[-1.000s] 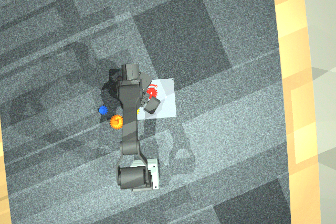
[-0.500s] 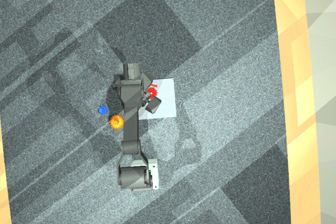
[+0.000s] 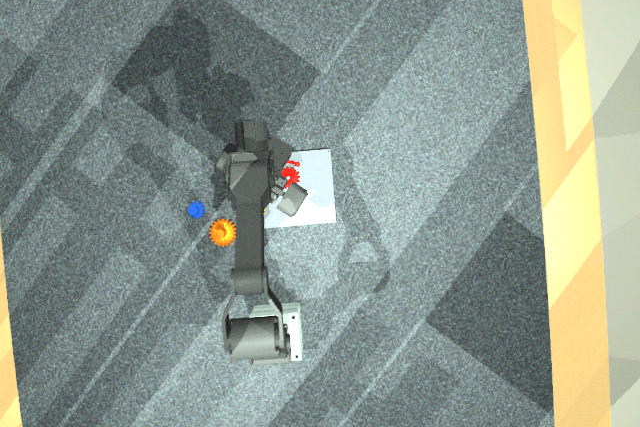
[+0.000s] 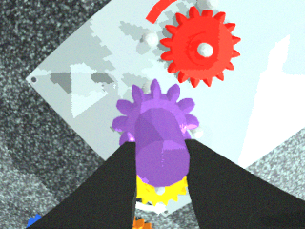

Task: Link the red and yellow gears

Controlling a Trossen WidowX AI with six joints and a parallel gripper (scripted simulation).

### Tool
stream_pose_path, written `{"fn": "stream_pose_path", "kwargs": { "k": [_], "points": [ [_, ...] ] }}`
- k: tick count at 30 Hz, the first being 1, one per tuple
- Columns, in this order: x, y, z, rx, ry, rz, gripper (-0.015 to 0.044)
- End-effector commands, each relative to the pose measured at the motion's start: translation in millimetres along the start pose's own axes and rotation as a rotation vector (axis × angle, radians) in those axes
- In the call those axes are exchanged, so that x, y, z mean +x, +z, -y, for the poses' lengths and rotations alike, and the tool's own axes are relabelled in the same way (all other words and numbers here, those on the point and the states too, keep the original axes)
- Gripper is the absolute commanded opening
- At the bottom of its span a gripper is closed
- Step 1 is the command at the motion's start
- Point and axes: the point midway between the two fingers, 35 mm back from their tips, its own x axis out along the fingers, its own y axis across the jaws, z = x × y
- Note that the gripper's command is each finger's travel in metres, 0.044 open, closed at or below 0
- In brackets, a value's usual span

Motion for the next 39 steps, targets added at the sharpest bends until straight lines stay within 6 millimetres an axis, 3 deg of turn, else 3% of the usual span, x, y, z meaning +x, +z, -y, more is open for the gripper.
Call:
{"fn": "stream_pose_path", "kwargs": {
  "k": [1, 19, 30, 39],
  "points": [
    [0, 1, 0, -0.004, -0.001, 0.005, 0.0000],
    [1, 1, 0, -0.022, -0.001, 0.005, 0.0000],
    [16, 1, 1, -0.218, -0.002, 0.005, 0.0000],
    [27, 2, 1, -0.174, -0.002, 0.005, 0.0000]
  ]
}}
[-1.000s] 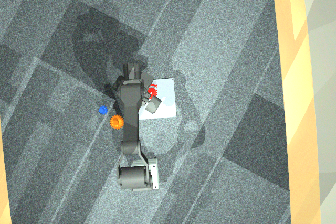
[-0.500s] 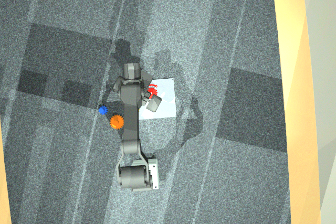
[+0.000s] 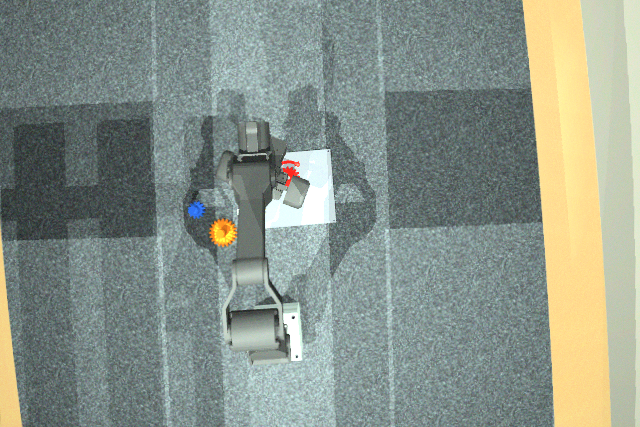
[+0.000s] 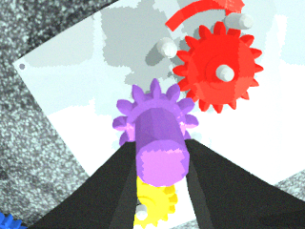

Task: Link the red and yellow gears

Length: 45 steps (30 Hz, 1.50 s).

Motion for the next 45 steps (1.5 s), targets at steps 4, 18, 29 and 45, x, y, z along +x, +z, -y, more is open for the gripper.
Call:
{"fn": "stream_pose_path", "kwargs": {
  "k": [4, 18, 29, 45],
  "points": [
    [10, 0, 0, 0.115, -0.004, 0.001, 0.0000],
    [21, 0, 1, 0.441, -0.004, 0.001, 0.0000],
    [23, 0, 0, 0.236, -0.004, 0.001, 0.0000],
    [27, 0, 1, -0.033, -0.004, 0.000, 0.0000]
  ]
}}
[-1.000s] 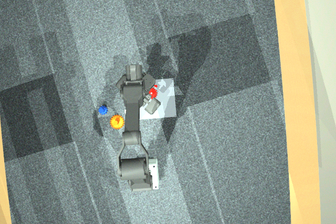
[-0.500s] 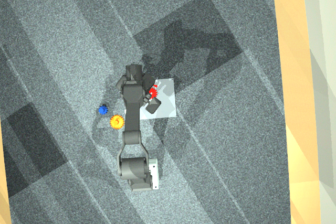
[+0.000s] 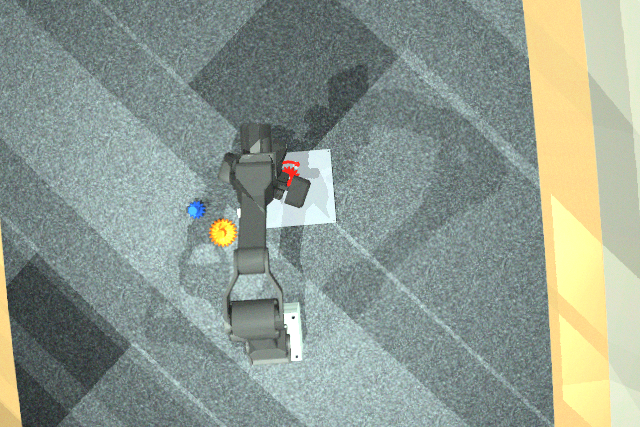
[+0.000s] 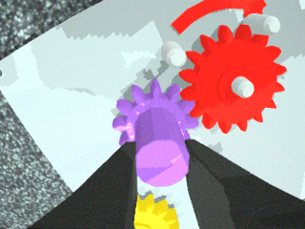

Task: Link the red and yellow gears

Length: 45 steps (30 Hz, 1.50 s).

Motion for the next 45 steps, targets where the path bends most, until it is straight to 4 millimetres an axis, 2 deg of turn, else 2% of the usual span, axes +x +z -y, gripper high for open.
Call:
{"fn": "stream_pose_path", "kwargs": {
  "k": [1, 2, 7, 8, 12, 18, 21, 22, 24, 27, 32, 34, 36, 40, 45],
  "points": [
    [1, 1, 0, 0.003, -0.001, 0.002, 0.0000],
    [1, 1, 0, 0.021, 0.000, 0.002, 0.0000],
    [0, 1, 0, 0.076, 0.000, 0.002, 0.0131],
    [0, 1, 0, 0.095, 0.000, 0.002, 0.0140],
    [-7, 1, 0, 0.149, 0.000, 0.002, 0.0140],
    [-47, 1, 0, 0.216, 0.000, 0.002, 0.0140],
    [-48, 1, 0, 0.218, 0.000, 0.002, 0.0140],
    [-40, 0, -3, 0.195, 0.002, 0.002, 0.0166],
    [-40, -9, -21, 0.166, 0.004, 0.001, 0.0219],
    [-40, -36, -63, 0.098, 0.007, -0.002, 0.0298],
    [-40, -92, -121, -0.015, 0.011, -0.006, 0.0429],
    [-40, -115, -138, -0.055, 0.011, -0.007, 0.0440],
    [-40, -123, -143, -0.070, 0.011, -0.008, 0.0440],
    [-39, -123, -143, -0.070, 0.011, -0.008, 0.0440],
    [-19, -123, -143, -0.070, 0.011, -0.008, 0.0440]
  ]
}}
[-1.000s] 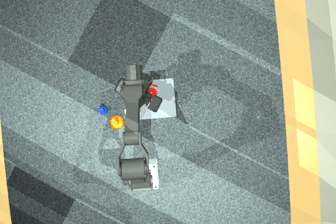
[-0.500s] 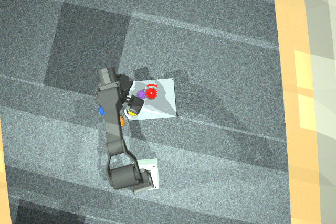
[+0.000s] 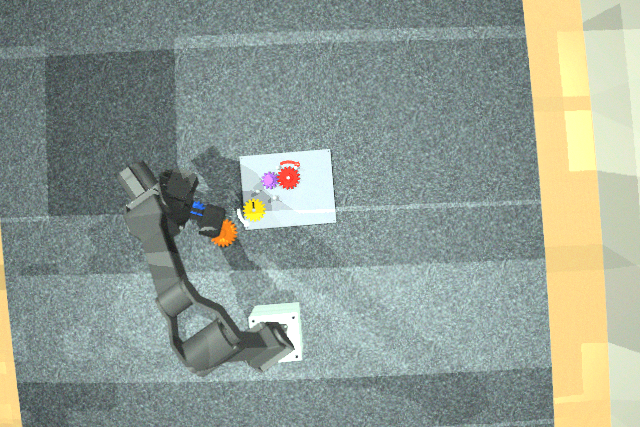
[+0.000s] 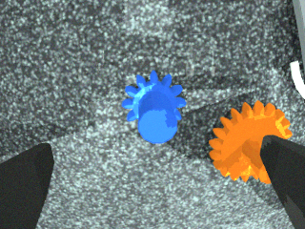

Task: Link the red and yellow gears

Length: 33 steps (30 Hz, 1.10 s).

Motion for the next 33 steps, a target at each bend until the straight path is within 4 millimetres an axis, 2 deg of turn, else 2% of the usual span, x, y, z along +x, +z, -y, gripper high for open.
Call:
{"fn": "stream_pose_path", "kwargs": {
  "k": [1, 5, 21, 26, 33],
  "points": [
    [15, -4, 0, 0.000, -0.007, -0.008, 0.0440],
    [16, -4, 0, 0.000, -0.007, -0.008, 0.0440],
    [41, -4, 1, 0.000, -0.007, -0.008, 0.0440],
    [42, -4, 1, 0.000, -0.007, -0.008, 0.0440],
    [42, -4, 1, 0.000, -0.007, -0.008, 0.0256]
  ]
}}
